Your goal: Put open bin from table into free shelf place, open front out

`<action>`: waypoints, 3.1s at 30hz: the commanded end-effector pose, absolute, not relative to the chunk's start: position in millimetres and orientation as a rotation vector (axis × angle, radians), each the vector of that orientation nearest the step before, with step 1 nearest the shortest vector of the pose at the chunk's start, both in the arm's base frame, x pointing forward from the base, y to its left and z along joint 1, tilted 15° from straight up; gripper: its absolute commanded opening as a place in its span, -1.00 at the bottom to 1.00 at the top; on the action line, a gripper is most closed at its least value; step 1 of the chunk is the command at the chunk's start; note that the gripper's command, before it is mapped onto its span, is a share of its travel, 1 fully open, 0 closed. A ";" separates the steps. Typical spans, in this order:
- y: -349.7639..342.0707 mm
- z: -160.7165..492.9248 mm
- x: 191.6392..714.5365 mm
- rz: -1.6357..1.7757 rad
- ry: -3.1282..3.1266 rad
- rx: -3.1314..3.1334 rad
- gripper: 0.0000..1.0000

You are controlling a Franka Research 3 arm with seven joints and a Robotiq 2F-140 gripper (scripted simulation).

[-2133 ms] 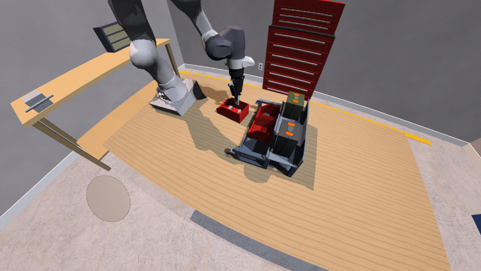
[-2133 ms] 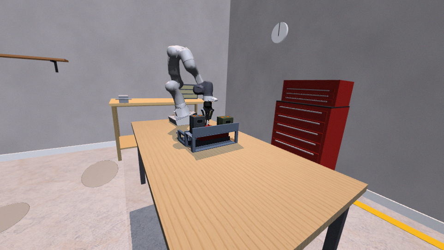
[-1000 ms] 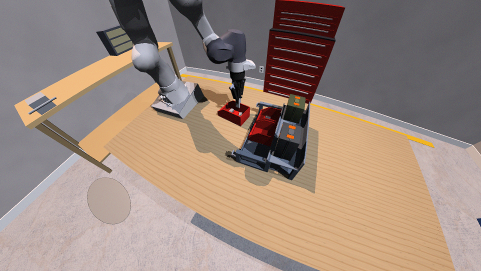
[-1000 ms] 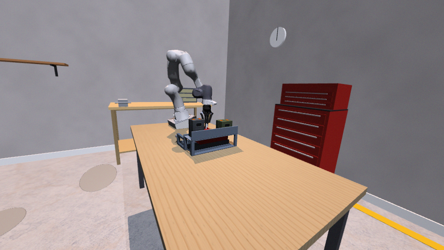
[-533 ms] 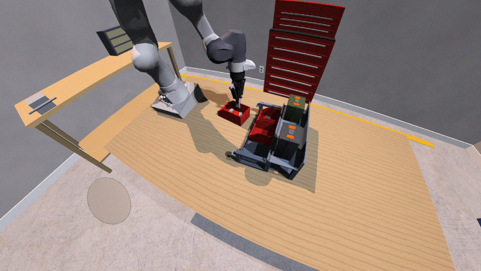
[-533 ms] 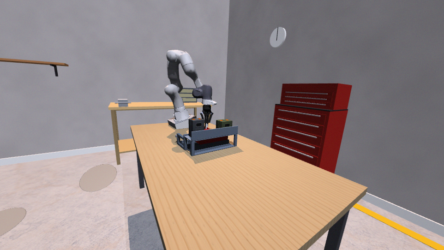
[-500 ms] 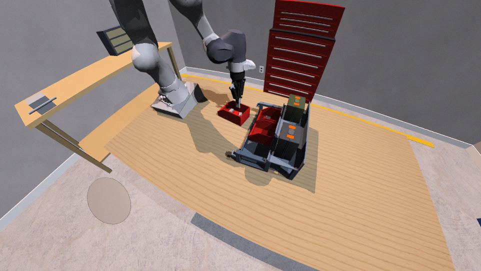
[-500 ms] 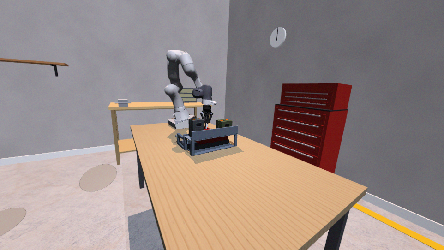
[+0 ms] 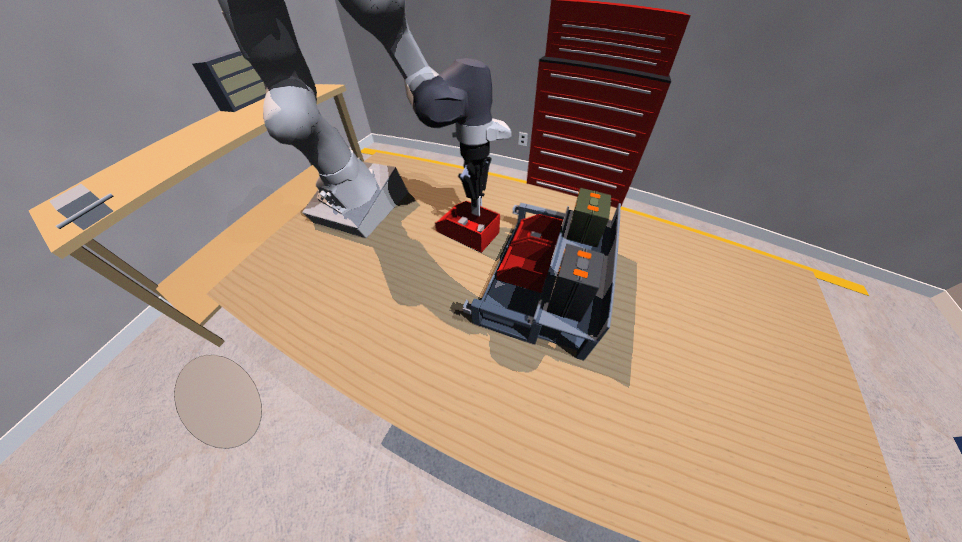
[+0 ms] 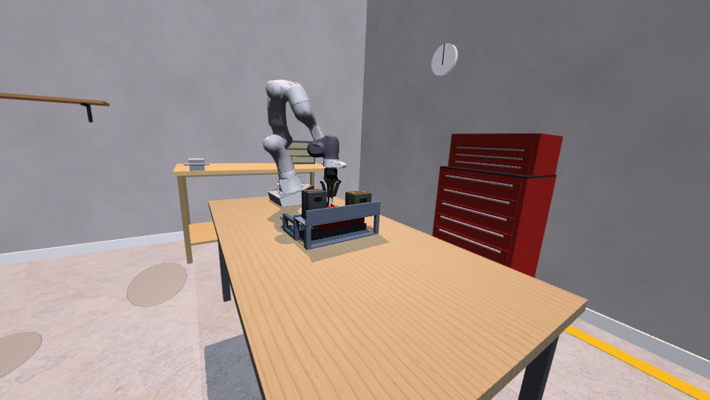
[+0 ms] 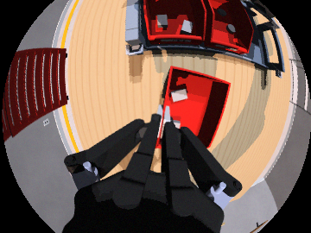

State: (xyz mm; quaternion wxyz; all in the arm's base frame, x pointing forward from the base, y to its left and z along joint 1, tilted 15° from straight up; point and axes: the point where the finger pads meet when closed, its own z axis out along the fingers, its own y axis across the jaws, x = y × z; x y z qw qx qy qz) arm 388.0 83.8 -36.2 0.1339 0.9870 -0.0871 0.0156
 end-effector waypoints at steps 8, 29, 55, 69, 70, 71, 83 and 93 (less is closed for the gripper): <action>84.4 -35.6 389.4 0.048 -0.256 2.863 -1.00; 88.4 -21.0 389.3 0.048 -0.256 2.863 -1.00; 93.9 -1.3 389.1 0.048 -0.256 2.863 -1.00; 94.1 -0.4 389.1 0.048 -0.256 2.863 -1.00; 94.1 -0.4 389.1 0.048 -0.256 2.863 -1.00; 94.1 -0.4 389.1 0.048 -0.256 2.863 -1.00; 94.1 -0.4 389.1 0.048 -0.256 2.863 -1.00; 94.1 -0.4 389.1 0.048 -0.256 2.863 -1.00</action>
